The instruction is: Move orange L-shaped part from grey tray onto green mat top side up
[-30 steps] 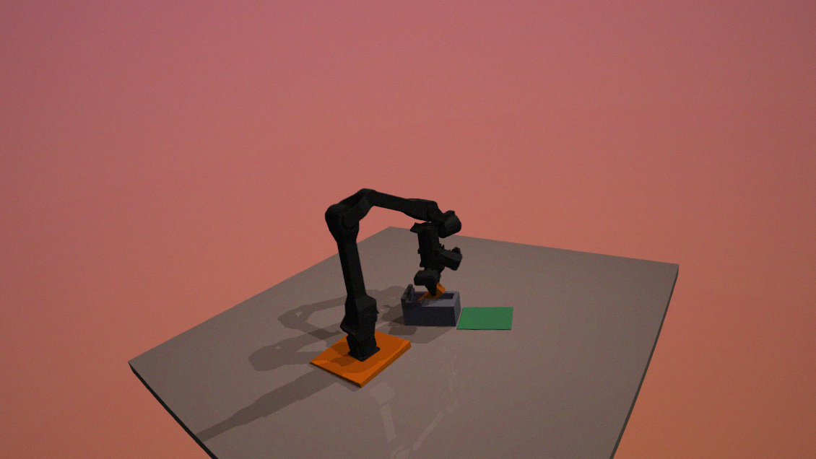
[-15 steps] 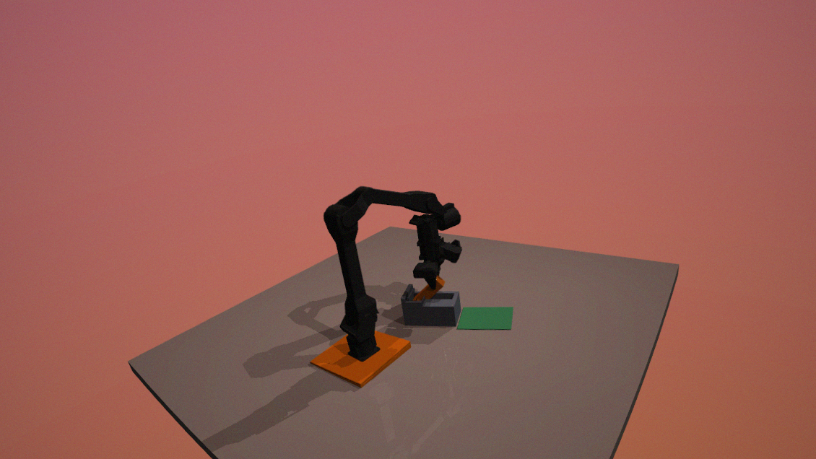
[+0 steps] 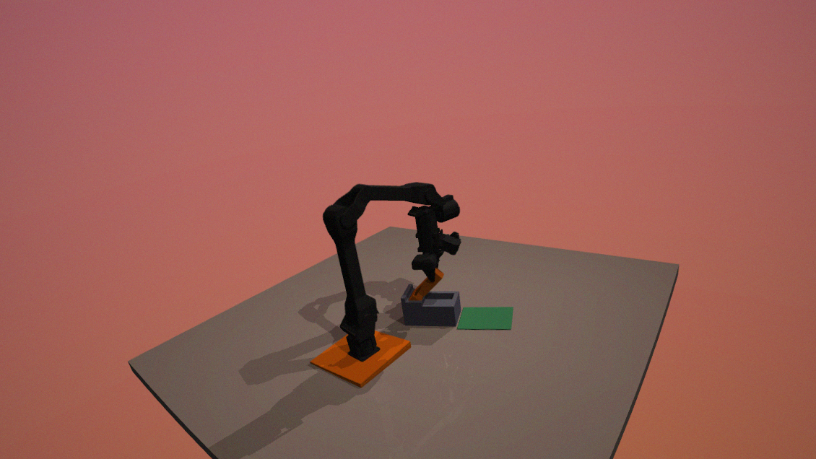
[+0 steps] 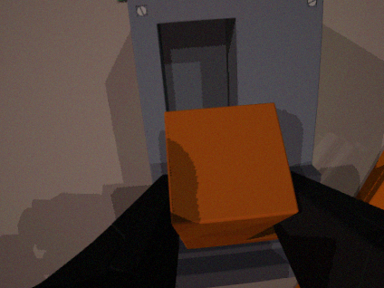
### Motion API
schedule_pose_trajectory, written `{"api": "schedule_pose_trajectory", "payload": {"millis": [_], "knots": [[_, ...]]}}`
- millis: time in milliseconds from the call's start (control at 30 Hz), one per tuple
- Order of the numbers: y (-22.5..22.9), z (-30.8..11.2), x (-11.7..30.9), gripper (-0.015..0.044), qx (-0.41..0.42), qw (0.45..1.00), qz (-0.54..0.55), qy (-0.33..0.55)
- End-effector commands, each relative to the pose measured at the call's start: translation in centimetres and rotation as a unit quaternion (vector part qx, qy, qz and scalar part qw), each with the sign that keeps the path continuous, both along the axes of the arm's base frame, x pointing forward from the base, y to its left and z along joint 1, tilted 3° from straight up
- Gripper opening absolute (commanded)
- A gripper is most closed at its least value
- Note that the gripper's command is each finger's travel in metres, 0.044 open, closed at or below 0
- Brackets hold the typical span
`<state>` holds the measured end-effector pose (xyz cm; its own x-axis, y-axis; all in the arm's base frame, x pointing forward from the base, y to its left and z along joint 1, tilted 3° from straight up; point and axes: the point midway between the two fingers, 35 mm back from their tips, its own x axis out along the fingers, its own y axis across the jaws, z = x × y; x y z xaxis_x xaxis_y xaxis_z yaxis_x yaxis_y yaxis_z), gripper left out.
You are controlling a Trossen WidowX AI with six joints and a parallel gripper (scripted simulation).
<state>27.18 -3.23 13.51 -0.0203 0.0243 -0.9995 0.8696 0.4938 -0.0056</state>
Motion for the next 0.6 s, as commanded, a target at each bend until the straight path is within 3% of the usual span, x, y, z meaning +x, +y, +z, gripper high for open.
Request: {"api": "schedule_pose_trajectory", "payload": {"millis": [0,567], "knots": [[0.0,0.7,0.0,0.0000,0.002,1.000,0.000,-0.001],[0.0,3.4,0.1,0.0000,0.002,1.000,0.000,-0.001]]}}
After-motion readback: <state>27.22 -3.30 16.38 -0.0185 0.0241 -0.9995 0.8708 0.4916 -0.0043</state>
